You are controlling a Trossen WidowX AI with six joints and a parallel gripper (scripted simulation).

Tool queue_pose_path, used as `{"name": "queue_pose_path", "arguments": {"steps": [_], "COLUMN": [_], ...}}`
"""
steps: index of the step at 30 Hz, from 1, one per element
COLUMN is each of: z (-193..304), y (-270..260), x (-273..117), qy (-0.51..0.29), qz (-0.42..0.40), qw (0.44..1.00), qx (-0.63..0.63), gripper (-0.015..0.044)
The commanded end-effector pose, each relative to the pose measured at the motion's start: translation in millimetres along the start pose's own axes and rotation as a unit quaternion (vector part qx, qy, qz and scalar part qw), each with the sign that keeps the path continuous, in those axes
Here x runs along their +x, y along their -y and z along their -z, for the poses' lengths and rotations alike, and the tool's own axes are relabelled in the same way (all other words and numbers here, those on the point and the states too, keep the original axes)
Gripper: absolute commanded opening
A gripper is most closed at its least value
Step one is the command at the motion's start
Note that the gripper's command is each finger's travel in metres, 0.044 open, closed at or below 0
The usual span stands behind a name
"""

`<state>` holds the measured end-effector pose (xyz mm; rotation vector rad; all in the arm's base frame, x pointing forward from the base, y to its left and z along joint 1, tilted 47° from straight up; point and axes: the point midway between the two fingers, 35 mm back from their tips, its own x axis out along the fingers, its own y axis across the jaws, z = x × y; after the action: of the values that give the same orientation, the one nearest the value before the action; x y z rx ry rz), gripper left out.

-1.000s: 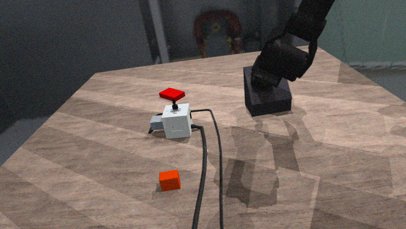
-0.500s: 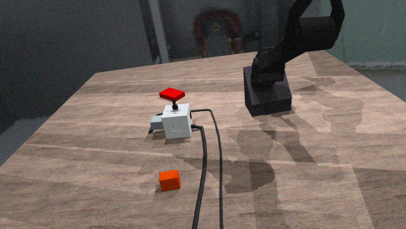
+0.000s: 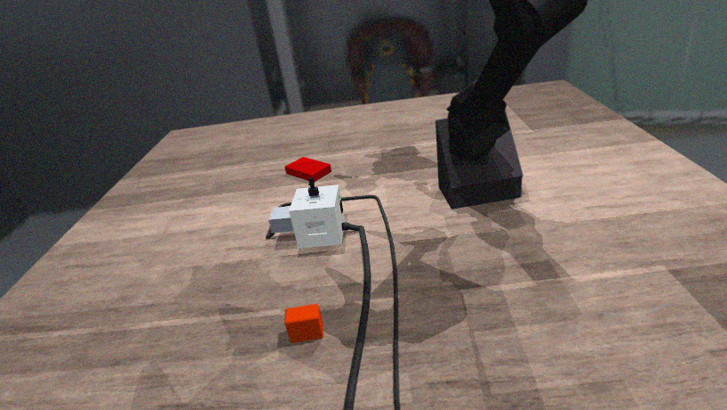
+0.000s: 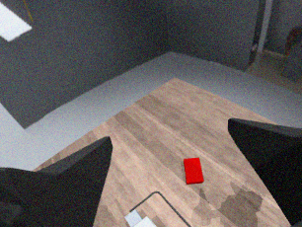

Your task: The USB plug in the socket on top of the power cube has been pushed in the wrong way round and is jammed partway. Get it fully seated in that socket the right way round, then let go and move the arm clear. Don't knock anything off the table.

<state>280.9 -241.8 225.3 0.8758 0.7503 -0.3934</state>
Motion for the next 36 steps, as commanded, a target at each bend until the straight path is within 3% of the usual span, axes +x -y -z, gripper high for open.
{"name": "queue_pose_path", "arguments": {"steps": [1,7,13,15,36], "z": [53.8,150.2,256.0,268.1,273.7], "y": [-25.9,-62.6,-83.6,-86.0,-92.9], "x": [46.8,89.9,99.1,97.8,98.9], "qy": [-0.131,-0.324,-0.469,-0.480,-0.480], "qz": [-0.013,0.049,0.215,0.240,0.240], "qw": [0.986,0.913,0.778,0.759,0.759], "qx": [0.101,0.244,0.358,0.368,0.368], "gripper": [0.0440,0.0440,0.0440,0.0440,0.0440]}}
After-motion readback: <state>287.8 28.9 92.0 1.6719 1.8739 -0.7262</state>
